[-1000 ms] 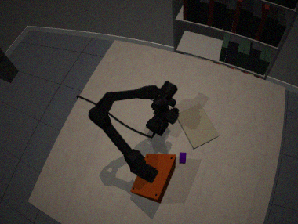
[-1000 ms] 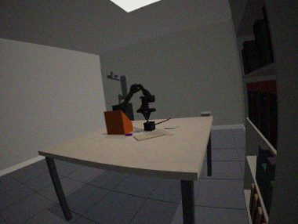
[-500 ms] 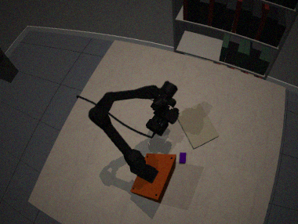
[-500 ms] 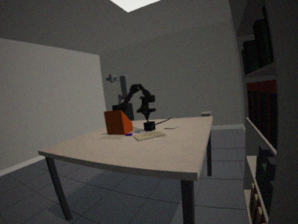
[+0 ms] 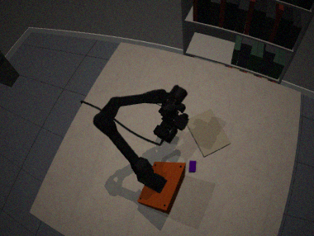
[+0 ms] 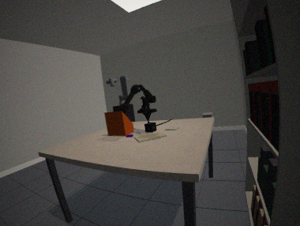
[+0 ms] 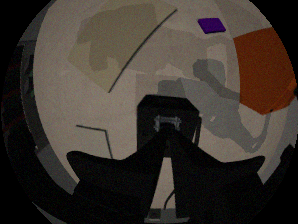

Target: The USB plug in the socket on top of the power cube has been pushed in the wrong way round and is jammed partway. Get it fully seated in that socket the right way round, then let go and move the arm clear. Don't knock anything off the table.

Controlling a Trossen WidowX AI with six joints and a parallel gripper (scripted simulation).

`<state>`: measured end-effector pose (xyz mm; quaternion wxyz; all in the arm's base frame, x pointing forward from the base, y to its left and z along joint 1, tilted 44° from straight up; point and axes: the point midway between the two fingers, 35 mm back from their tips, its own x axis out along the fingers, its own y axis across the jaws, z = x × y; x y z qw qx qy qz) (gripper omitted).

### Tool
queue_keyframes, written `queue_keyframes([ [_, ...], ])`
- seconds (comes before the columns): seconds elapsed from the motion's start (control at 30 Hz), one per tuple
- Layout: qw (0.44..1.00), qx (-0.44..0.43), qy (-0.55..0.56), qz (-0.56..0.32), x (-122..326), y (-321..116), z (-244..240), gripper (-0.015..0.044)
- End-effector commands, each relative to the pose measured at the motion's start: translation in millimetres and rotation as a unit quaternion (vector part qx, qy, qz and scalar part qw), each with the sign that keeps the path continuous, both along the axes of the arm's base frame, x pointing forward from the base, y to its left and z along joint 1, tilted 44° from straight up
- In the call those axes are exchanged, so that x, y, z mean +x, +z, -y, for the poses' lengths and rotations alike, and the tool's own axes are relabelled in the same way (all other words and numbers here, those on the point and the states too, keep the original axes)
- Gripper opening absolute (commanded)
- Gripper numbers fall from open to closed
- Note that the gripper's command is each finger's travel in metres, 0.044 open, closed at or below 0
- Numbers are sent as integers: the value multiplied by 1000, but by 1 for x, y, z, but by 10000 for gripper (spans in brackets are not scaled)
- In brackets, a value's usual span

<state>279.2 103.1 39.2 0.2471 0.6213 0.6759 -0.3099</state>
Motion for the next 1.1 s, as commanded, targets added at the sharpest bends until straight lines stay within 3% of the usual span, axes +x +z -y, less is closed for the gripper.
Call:
queue_keyframes([
  [0.0,1000,-1,1,3,1,2,2,0],
  [1.07,1000,-1,1,3,4,17,17,0],
])
